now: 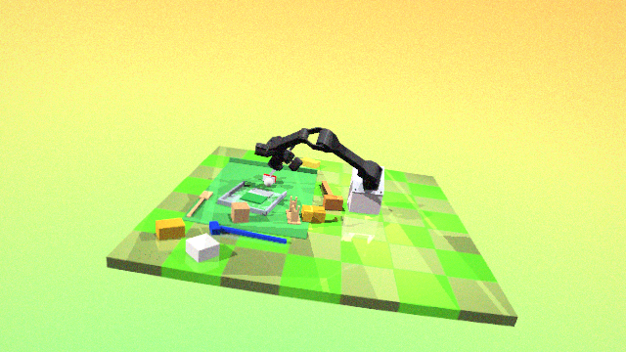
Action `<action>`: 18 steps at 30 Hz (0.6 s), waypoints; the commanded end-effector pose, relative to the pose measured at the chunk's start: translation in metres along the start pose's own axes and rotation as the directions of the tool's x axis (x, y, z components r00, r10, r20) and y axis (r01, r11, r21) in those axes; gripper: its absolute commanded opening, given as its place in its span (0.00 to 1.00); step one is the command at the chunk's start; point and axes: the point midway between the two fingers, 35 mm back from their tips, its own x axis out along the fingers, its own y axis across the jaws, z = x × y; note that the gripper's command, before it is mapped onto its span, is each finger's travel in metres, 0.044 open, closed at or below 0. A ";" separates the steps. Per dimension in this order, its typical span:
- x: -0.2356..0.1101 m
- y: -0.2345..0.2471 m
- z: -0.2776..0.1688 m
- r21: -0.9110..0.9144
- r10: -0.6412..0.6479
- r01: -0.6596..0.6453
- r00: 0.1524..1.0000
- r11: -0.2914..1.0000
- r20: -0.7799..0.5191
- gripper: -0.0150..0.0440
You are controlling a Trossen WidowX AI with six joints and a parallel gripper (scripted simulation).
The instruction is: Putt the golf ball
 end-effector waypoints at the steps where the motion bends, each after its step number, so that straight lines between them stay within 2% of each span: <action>1: -0.003 0.001 -0.009 0.017 0.021 -0.021 1.000 1.000 -0.012 0.25; 9: -0.018 -0.026 -0.054 0.018 0.020 -0.020 1.000 1.000 -0.014 0.25; 18: -0.014 -0.021 -0.049 0.022 0.028 -0.028 1.000 0.999 -0.010 0.25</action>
